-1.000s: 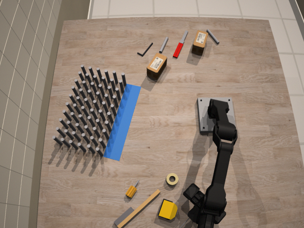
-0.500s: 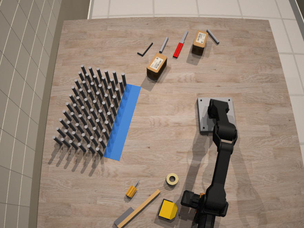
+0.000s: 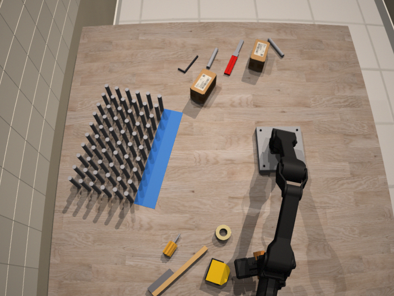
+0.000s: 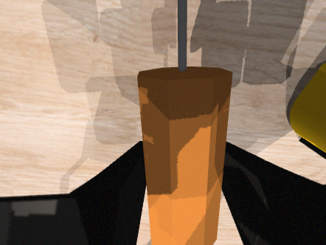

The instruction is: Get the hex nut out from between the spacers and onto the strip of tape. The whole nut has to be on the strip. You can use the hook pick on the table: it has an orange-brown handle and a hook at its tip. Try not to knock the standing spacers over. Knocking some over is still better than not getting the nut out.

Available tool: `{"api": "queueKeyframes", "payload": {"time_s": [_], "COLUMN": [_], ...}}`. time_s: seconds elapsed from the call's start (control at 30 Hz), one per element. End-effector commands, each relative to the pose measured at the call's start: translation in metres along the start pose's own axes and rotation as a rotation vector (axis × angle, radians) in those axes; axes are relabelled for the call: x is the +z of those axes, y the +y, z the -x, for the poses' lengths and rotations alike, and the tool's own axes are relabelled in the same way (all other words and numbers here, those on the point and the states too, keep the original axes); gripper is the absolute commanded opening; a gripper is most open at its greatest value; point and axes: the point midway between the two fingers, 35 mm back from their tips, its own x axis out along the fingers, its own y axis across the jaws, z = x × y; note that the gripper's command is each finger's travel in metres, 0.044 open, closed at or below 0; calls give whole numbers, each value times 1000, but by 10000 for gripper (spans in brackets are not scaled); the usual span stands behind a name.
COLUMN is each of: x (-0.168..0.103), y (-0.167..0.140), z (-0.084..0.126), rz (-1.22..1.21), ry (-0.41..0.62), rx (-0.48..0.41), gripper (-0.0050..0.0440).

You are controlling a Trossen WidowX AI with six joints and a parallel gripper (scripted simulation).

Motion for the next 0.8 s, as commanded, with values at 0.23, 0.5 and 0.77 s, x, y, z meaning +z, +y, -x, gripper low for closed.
{"api": "queueKeyframes", "payload": {"time_s": [0.23, 0.5, 0.77], "x": [2, 2, 2], "y": [-1, -1, -1], "z": [14, 14, 14], "rz": [361, 569, 847], "ry": [-33, -31, -27], "rx": [-21, -25, -29], "gripper": [-50, -50, -50]}}
